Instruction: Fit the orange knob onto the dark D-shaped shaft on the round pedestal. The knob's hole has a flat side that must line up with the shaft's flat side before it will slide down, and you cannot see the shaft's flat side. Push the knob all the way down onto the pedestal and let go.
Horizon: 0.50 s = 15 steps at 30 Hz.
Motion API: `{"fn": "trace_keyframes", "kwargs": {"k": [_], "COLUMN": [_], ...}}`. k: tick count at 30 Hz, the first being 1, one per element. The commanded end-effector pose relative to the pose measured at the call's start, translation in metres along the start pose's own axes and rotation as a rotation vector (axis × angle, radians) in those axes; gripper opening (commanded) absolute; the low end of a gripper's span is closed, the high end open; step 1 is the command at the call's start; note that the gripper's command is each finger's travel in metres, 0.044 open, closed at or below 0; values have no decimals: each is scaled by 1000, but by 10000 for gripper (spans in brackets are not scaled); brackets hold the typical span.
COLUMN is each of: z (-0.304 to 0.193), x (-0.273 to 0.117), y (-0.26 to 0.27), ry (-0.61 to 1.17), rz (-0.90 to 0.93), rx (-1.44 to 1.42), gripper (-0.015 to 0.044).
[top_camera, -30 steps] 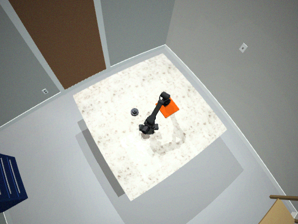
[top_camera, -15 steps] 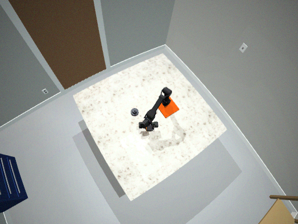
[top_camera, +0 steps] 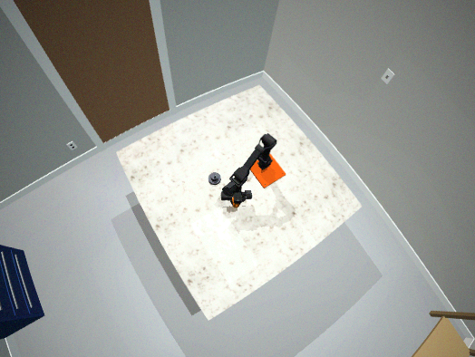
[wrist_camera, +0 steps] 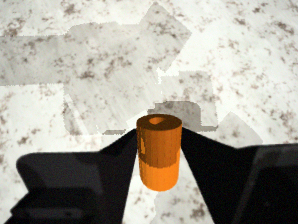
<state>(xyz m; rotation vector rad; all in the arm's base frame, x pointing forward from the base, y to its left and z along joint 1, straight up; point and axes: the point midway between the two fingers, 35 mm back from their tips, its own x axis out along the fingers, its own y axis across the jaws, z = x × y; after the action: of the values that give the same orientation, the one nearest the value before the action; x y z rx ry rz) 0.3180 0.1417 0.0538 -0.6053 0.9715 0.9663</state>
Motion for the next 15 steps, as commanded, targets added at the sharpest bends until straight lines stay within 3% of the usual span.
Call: {"fn": "trace_keyframes", "kwargs": {"k": [1, 15], "z": [-3, -14], "x": [-3, -10], "y": [0, 0], "ry": [-54, -257], "rz": [-1, -1], "rx": [-4, -4], "gripper": [179, 179]}}
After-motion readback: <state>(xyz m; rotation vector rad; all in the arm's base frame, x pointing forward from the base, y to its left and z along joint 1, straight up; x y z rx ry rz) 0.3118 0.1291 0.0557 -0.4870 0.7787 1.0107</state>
